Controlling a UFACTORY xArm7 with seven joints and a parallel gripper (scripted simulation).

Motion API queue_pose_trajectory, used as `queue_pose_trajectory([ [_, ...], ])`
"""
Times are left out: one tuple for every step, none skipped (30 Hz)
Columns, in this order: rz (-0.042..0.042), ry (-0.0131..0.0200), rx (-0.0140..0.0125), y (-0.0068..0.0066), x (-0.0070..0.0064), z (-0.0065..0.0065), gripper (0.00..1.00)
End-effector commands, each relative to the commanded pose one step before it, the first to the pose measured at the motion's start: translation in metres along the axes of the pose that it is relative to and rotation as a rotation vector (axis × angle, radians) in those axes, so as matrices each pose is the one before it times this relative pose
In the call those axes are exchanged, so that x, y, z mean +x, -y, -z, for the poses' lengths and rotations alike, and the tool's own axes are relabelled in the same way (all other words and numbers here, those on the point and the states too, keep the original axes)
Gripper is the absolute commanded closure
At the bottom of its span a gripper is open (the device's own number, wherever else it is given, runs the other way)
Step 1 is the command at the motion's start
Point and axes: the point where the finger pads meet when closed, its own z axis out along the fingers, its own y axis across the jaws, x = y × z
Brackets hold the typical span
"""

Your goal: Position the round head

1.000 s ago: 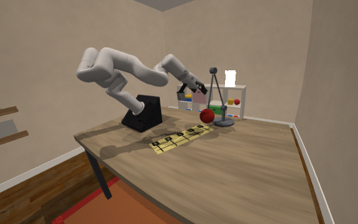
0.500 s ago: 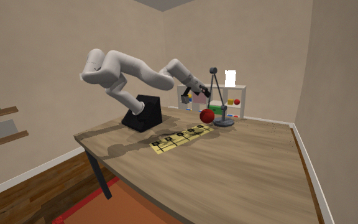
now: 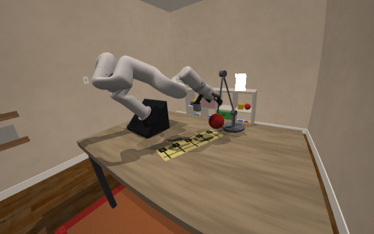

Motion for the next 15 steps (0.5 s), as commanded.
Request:
queue_pose_trajectory([
  [0.00285,0.00415,0.00283,0.00073,-0.00313,-0.00584,0.0],
  [0.00002,-0.00005,-0.0003,-0.0001,0.00003,-0.00258,0.0],
  [0.00002,-0.00005,-0.0003,-0.0001,0.00003,-0.00258,0.0],
  [0.00002,-0.00005,-0.0003,-0.00009,0.00003,-0.00258,0.0],
  [0.00002,-0.00005,-0.0003,-0.00009,0.00003,-0.00258,0.0],
  [0.00002,-0.00005,-0.0003,-0.00009,0.00003,-0.00258,0.0],
  [0.00002,-0.00005,-0.0003,-0.00009,0.00003,-0.00258,0.0],
  [0.00002,-0.00005,-0.0003,-0.00009,0.00003,-0.00258,0.0],
  [0.00002,-0.00005,-0.0003,-0.00009,0.00003,-0.00258,0.0],
  [0.00002,-0.00005,-0.0003,-0.00009,0.00003,-0.00258,0.0],
  [0.00002,-0.00005,-0.0003,-0.00009,0.00003,-0.00258,0.0],
  [0.00002,-0.00005,-0.0003,-0.00009,0.00003,-0.00258,0.0],
  [0.00002,-0.00005,-0.0003,-0.00009,0.00003,-0.00258,0.0],
  [0.0,0.0,0.0,0.0,0.0,0.0,0.0],
  [0.0,0.0,0.0,0.0,0.0,0.0,0.0],
])
